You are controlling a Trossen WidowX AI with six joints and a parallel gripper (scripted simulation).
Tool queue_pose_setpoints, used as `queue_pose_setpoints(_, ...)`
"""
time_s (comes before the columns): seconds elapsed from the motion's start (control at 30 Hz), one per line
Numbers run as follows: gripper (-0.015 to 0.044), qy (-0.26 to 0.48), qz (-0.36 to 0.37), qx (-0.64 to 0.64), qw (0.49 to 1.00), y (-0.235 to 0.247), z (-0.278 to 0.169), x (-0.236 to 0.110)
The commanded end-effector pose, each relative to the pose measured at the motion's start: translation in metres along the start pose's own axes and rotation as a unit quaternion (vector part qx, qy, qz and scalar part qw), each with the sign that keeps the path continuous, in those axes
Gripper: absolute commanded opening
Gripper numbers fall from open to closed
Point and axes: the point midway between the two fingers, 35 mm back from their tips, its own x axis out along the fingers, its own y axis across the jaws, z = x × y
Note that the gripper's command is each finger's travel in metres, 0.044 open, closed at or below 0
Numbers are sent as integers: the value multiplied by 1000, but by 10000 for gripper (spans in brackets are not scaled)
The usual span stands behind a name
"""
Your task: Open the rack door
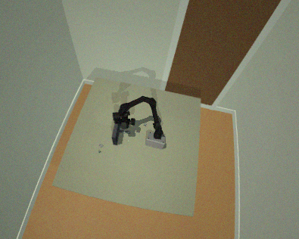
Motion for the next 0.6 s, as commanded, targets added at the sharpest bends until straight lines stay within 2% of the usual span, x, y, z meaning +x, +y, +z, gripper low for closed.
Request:
queue_pose_setpoints(0.0, 11, 0, 0, 36, 999, 6, 3, -1)
queue_pose_setpoints(0.57, 11, -1, 0, 190, 982, 25, 15, -1)
